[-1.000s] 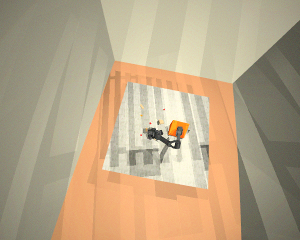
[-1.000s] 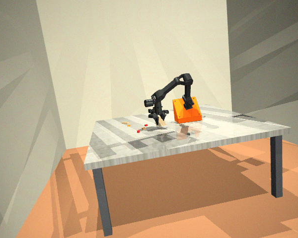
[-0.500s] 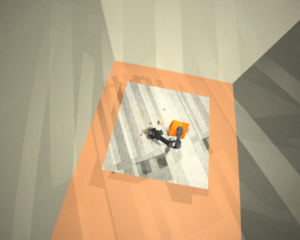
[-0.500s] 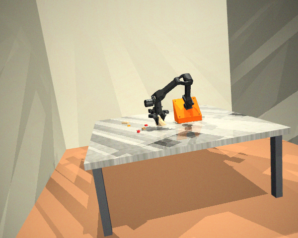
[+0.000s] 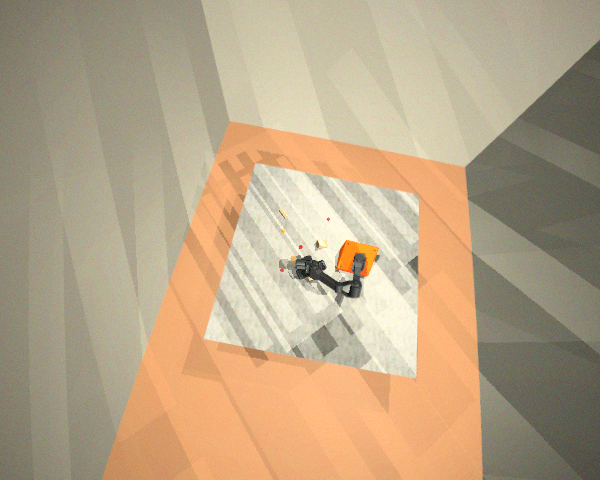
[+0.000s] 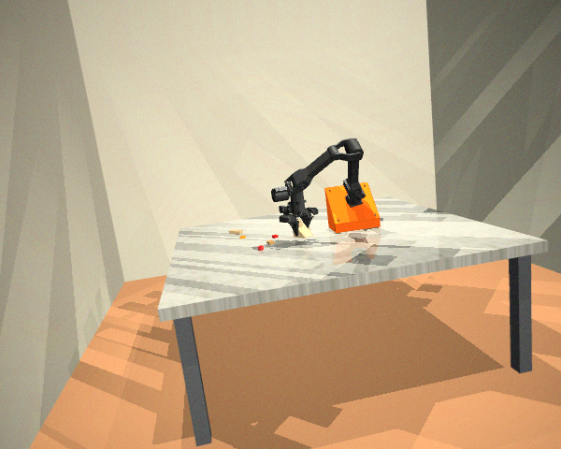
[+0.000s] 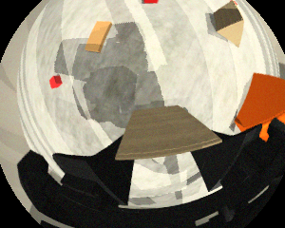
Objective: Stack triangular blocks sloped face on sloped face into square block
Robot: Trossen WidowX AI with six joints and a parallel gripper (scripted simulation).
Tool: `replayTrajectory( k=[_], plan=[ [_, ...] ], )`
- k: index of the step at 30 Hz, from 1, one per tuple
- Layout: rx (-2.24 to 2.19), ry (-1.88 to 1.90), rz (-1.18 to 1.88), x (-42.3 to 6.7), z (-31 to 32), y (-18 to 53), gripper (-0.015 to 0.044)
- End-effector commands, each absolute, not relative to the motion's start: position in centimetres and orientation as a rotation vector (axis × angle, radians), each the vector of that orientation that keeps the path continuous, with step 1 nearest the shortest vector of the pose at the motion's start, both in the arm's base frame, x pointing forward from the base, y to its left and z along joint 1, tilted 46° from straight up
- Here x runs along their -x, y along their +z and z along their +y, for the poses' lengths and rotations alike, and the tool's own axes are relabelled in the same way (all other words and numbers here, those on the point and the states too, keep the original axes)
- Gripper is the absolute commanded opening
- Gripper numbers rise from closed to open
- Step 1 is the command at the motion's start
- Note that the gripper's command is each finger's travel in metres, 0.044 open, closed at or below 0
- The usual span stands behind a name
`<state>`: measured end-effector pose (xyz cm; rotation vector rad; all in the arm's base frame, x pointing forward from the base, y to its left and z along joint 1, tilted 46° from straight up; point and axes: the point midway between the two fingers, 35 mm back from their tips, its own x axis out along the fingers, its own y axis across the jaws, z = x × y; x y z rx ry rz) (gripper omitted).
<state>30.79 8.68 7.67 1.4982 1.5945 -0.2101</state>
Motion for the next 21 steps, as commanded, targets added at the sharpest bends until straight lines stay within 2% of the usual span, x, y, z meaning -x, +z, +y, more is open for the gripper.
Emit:
replayTrajectory(
  k=[1,21],
  plan=[
    [-1.503,-0.215,1.597,-30.75,8.68,7.65,0.0000],
    [-1.498,-0.210,1.594,-30.81,8.75,7.60,0.0000]
  ],
)
